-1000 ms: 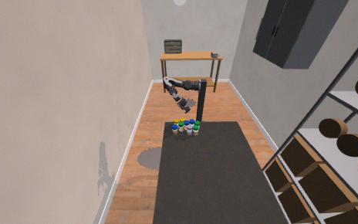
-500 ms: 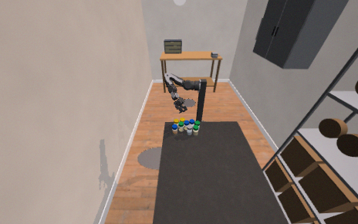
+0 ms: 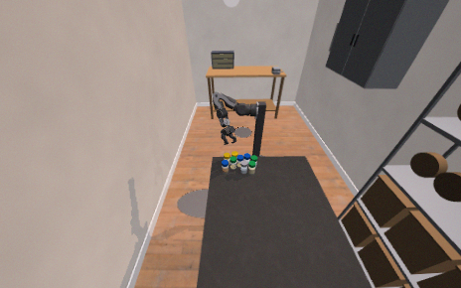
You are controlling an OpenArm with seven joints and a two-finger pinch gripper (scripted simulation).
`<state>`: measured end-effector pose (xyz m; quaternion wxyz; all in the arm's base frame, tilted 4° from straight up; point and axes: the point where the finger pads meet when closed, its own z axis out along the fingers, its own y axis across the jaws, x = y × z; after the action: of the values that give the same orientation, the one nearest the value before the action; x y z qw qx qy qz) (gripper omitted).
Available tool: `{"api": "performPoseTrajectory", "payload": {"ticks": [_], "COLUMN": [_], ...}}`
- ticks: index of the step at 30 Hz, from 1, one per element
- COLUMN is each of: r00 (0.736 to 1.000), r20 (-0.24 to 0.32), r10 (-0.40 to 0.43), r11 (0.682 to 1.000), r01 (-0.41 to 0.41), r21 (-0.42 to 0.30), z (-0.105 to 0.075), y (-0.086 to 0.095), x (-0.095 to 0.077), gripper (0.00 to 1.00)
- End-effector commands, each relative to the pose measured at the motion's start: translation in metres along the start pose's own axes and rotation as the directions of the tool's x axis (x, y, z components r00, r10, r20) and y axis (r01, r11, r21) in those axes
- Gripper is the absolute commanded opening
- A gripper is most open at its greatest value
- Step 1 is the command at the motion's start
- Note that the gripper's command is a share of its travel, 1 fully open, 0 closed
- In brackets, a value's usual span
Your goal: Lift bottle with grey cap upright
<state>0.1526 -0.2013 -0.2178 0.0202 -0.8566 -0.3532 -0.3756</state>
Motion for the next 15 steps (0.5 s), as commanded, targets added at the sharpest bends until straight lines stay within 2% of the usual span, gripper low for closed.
{"api": "performPoseTrajectory", "payload": {"ticks": [1,3,4,15], "r00": [1.000,1.000,1.000,1.000], "r20": [0.000,0.000,-0.004,-0.005], "r10": [-0.001,-0.001,0.001,0.000], "r11": [1.000,1.000,1.000,1.000], "r01": [0.001,0.001,-0.001,0.000], "r21": [0.000,0.000,-0.006,-0.003], "z": [-0.015,-0.015,-0.002,-0.014], "y": [0.004,0.004,0.001,0.005], "x": [0.004,0.004,0.001,0.006], "gripper": [0.45,0.45,0.45,0.45]}}
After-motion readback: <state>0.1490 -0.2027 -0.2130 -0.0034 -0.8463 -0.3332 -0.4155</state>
